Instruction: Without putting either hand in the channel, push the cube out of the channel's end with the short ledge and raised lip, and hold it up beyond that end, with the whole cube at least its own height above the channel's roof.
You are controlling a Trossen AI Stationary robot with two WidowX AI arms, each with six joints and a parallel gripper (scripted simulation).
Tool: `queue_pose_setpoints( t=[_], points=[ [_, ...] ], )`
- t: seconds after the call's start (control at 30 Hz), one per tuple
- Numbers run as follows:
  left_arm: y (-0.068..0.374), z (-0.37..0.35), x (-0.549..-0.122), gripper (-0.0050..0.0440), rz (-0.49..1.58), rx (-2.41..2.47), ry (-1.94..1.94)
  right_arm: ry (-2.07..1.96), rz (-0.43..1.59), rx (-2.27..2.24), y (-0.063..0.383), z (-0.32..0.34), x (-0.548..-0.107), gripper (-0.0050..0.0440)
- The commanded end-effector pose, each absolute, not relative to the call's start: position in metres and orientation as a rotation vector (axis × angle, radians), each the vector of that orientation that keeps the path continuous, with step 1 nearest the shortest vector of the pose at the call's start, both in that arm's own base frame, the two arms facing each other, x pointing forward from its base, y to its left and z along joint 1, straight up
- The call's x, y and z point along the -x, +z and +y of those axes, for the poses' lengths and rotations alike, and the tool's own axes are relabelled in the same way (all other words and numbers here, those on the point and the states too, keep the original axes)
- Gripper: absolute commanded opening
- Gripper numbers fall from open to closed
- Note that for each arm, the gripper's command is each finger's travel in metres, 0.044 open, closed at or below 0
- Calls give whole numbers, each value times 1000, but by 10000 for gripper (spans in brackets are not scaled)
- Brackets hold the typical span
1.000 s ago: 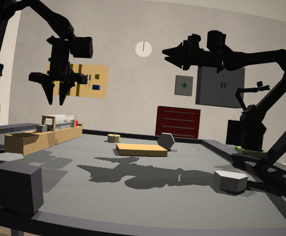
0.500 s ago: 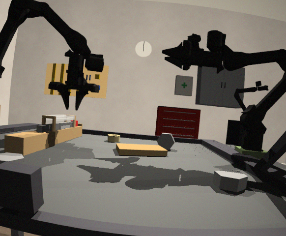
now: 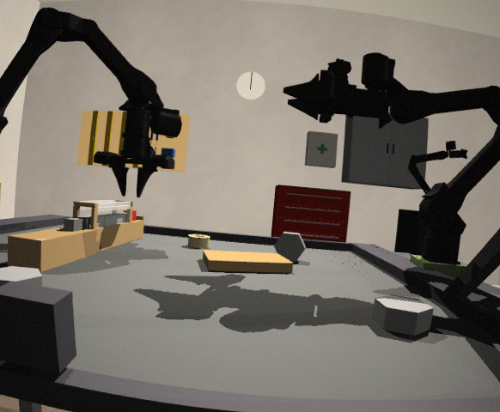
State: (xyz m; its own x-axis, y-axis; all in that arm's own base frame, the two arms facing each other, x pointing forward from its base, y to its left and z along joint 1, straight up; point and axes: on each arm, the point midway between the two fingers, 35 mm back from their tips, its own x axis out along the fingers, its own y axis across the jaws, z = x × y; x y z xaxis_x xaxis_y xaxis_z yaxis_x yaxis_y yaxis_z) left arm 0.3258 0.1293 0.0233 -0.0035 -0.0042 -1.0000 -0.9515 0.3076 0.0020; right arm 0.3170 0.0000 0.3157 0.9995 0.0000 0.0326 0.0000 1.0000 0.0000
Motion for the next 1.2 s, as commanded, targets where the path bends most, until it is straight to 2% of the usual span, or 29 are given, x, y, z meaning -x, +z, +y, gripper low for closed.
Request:
queue_pose_setpoints(
  t=[0.0,0.47,1.17],
  points=[
    [26,151,-331,170,1323,974,967,0,-50,0,323,0,-316,400],
    [24,161,-328,170,1325,973,968,0,-50,0,323,0,-316,400],
    [-17,161,-325,170,1332,974,976,0,-50,0,323,0,-316,400]
  ],
)
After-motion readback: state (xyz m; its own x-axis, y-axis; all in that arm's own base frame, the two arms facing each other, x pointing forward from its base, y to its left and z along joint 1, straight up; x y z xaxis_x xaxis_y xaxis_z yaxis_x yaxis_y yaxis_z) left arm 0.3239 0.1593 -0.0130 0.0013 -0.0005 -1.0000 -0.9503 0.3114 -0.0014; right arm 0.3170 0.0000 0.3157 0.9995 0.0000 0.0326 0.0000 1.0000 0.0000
